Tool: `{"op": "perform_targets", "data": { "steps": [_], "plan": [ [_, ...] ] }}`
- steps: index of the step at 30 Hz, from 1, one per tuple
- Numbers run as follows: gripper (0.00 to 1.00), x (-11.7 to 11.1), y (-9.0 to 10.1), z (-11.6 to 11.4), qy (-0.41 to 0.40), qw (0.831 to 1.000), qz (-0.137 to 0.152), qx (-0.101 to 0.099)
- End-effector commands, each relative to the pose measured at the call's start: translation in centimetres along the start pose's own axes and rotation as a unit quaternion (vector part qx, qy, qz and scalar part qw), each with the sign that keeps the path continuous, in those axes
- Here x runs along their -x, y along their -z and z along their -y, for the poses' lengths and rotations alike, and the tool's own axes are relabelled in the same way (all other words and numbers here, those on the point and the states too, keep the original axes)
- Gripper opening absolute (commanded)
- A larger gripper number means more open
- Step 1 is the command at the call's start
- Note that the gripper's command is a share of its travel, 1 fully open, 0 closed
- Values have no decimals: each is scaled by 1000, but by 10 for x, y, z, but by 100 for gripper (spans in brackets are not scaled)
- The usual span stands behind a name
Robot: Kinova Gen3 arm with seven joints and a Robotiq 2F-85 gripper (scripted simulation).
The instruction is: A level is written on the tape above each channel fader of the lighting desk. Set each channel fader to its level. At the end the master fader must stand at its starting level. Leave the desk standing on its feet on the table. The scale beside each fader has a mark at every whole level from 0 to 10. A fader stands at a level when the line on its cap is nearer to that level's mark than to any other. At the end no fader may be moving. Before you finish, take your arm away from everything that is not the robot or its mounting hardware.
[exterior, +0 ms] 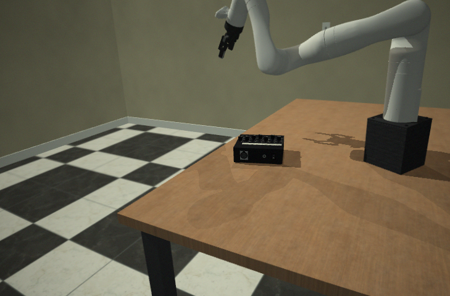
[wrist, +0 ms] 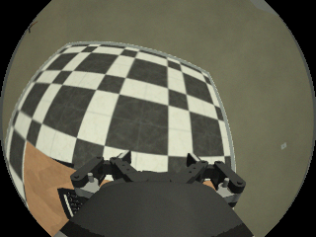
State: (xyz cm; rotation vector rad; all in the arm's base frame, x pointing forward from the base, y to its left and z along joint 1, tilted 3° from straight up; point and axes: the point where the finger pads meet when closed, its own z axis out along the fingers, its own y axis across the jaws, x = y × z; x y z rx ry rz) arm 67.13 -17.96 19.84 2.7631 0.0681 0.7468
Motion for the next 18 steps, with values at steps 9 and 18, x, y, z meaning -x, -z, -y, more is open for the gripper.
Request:
{"op": "perform_targets", "data": {
  "steps": [9,18],
  "plan": [
    [100,13,1,35,-1,1000,12,-20],
    [100,13,1,35,-1,1000,12,-20]
  ]
}}
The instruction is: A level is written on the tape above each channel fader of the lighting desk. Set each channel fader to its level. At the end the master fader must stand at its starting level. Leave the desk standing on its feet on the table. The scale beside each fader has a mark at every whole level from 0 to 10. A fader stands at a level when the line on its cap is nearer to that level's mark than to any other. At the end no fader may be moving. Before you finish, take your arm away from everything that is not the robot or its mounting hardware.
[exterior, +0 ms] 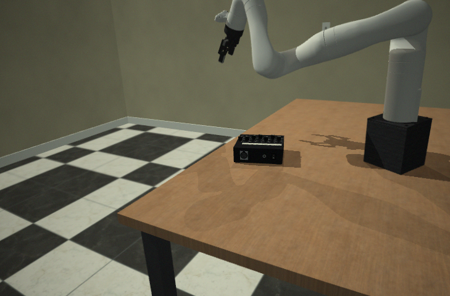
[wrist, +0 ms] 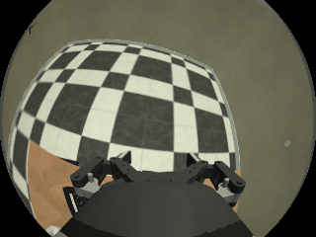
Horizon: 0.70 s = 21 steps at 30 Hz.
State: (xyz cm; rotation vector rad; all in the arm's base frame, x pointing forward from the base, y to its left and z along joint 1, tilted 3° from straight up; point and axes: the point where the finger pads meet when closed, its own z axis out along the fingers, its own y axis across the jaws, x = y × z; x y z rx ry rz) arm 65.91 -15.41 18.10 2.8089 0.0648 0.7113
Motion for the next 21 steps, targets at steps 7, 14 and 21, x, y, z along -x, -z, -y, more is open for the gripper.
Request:
{"op": "perform_targets", "data": {
  "steps": [7,14,21],
  "plan": [
    [100,-3,3,6,3,1000,-3,-2],
    [100,11,2,30,-1,1000,11,-17],
    [100,11,2,30,-1,1000,11,-17]
  ]
}}
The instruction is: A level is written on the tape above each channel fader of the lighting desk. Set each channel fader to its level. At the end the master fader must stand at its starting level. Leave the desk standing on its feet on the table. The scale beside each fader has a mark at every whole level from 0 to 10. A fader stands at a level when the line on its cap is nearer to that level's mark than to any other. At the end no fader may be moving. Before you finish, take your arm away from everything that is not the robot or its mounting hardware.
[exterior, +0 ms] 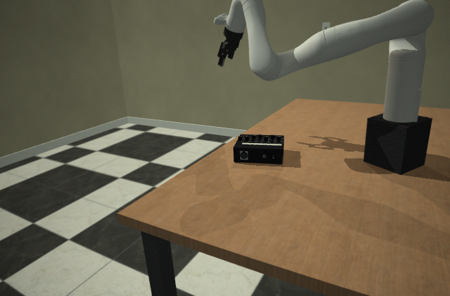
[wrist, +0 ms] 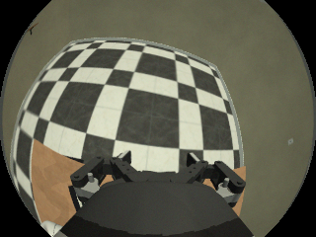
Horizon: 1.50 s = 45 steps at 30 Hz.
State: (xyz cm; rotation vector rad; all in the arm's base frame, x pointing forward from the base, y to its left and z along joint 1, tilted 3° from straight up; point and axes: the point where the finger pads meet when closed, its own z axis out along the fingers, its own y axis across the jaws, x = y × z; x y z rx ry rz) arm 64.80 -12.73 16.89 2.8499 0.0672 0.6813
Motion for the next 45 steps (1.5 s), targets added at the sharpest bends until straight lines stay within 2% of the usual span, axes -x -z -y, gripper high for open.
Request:
{"op": "perform_targets", "data": {
  "steps": [1,3,4,9,11,12,13,15,16,19,21,24,26,27,30,31,34,36,40,45],
  "plan": [
    [100,-1,1,1,1,1000,-2,0],
    [100,-1,1,1,1,1000,-2,0],
    [100,13,1,23,-4,1000,13,-14],
    [100,13,1,23,-4,1000,13,-14],
    [100,43,2,64,-12,998,42,-38],
    [100,43,2,64,-12,998,42,-38],
    [100,58,3,83,-15,997,56,-49],
    [100,58,3,83,-15,997,56,-49],
    [100,72,5,100,-18,996,70,-58],
    [100,72,5,100,-18,996,70,-58],
    [100,100,10,130,-23,992,96,-74],
    [100,113,13,143,-26,991,108,-81],
    [100,137,19,166,-30,987,131,-92],
    [100,137,19,166,-30,987,131,-92],
    [100,169,28,193,-34,981,160,-104],
    [100,169,28,193,-34,981,160,-104],
    [100,194,37,212,-37,976,184,-111],
    [100,194,37,212,-37,976,184,-111],
    [100,218,45,228,-40,971,205,-117],
    [100,232,51,236,-41,968,217,-120]
  ]
}}
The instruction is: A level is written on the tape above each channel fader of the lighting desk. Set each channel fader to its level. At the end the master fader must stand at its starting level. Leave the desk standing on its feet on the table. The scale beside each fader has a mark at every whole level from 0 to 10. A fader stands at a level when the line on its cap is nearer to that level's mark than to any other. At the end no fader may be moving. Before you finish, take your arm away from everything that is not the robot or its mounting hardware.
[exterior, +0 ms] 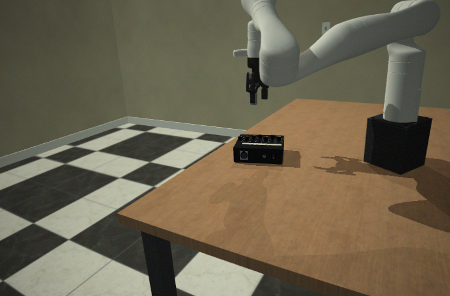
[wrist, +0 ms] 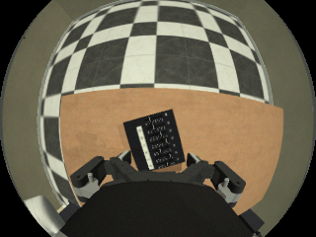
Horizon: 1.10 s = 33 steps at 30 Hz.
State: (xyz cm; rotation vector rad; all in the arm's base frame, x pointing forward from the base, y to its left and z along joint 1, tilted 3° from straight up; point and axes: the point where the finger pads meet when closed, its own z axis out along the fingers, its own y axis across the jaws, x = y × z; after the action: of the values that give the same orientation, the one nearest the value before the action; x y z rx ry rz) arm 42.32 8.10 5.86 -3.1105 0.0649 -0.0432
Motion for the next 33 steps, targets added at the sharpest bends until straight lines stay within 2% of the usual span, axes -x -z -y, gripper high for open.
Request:
{"op": "perform_targets", "data": {
  "steps": [1,25,29,33],
  "plan": [
    [100,6,1,11,8,1000,0,-4],
    [100,8,0,12,12,1000,2,-3],
    [100,8,-2,8,38,999,2,5],
    [100,9,-8,-1,97,995,4,22]
  ]
}}
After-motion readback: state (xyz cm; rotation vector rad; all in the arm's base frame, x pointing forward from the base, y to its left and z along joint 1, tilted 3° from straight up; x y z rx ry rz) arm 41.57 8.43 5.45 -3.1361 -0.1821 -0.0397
